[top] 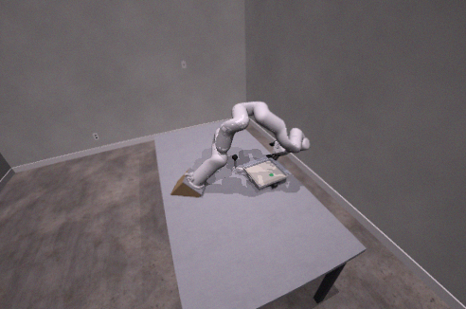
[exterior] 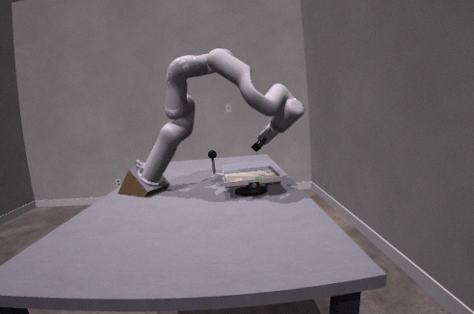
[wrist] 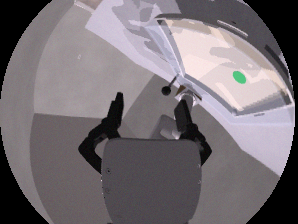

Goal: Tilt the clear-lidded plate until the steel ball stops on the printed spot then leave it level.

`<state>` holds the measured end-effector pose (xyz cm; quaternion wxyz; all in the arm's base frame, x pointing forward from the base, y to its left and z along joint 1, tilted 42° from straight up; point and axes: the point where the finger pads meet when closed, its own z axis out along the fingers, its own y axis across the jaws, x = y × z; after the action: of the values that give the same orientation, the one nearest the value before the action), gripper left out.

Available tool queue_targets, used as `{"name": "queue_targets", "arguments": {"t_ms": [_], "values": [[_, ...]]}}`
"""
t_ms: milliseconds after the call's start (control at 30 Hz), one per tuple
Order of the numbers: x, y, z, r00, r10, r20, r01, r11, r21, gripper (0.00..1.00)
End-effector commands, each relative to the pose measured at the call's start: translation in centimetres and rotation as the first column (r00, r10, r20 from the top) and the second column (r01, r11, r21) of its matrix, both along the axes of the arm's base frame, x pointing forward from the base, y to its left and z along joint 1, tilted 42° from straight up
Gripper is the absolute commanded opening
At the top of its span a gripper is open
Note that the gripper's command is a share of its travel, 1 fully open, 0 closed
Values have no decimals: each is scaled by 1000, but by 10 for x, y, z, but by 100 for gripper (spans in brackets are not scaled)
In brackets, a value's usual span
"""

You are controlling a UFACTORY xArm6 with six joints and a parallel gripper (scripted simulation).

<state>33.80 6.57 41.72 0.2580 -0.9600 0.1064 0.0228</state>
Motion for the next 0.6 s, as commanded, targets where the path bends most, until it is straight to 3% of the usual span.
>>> {"name": "queue_targets", "arguments": {"t_ms": [0, 333, 567], "values": [[-16, 15, -11, 998, 52, -29, -54, 997, -51, 100], [-49, 37, -34, 986, 145, -85, -157, 976, -149, 100], [-92, 55, -63, 953, 264, -147, -297, 909, -291, 100]]}}
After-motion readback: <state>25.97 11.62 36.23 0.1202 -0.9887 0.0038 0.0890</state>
